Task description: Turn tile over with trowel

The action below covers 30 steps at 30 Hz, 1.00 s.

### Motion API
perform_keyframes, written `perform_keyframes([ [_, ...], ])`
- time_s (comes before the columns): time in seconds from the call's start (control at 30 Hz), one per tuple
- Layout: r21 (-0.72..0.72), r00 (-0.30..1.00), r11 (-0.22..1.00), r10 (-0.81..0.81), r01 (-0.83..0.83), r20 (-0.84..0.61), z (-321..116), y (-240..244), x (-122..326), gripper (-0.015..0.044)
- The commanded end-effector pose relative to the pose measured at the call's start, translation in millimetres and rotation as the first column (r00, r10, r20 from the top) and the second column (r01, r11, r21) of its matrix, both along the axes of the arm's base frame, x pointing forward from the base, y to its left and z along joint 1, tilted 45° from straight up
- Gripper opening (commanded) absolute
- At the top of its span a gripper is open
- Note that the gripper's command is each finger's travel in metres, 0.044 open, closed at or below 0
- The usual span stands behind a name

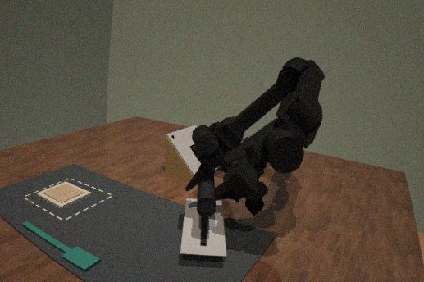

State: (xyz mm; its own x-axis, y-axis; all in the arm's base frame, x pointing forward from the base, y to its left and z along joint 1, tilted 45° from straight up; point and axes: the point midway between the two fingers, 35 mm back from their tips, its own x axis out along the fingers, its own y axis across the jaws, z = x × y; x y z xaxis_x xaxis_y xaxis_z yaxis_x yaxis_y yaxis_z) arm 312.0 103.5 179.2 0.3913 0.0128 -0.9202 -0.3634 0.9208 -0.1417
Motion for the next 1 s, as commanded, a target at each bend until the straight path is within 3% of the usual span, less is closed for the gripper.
perform_keyframes([
  [0.0, -0.023, 0.999, 0.999, -0.038, 0.038, 0.006, 6, -3, -3, 0.0],
  [0.97, 0.0, 0.999, 0.999, -0.047, 0.047, -0.016, -19, 26, -1, 0.0],
])
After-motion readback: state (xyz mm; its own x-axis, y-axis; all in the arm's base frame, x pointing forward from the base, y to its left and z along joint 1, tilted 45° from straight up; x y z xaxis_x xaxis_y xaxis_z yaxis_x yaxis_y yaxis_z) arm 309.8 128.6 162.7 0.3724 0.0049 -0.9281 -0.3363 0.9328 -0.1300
